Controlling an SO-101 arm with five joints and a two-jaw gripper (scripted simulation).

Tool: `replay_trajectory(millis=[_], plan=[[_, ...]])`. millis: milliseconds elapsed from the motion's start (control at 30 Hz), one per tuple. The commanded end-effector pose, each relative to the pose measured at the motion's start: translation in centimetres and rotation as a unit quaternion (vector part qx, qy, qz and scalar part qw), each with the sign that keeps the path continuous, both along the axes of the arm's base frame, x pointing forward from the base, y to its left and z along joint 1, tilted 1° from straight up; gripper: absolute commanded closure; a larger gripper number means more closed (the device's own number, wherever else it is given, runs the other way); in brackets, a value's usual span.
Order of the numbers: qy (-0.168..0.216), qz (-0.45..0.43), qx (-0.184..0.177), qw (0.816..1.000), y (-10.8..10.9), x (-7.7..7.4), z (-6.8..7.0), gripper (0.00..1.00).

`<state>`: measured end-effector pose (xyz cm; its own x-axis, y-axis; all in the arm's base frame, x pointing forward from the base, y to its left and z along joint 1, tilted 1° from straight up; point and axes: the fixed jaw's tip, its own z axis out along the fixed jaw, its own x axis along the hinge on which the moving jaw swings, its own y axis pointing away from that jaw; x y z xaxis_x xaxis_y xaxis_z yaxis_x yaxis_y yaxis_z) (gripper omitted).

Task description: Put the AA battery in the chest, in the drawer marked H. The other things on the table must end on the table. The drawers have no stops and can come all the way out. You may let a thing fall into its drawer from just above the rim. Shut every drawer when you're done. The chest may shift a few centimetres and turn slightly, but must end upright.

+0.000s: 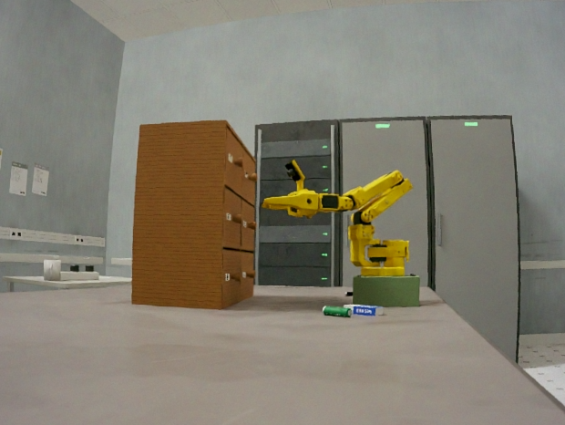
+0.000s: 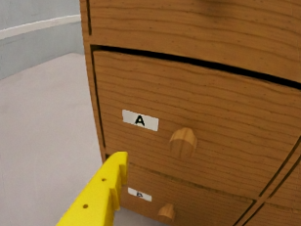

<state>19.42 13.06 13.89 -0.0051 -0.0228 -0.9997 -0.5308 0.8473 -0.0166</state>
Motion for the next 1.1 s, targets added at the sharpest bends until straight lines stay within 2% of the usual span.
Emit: replay_trajectory(millis=[0,500,1067], plan=[[-0.006,0.003,0.009,1.0,0.2,0.0,0.5,0.5],[0.0,0.003,0.006,1.0,0.5,0.5,-1.6,0.5],[0.0,0.003,0.006,1.0,0.5,0.5,-1.6,0.5]])
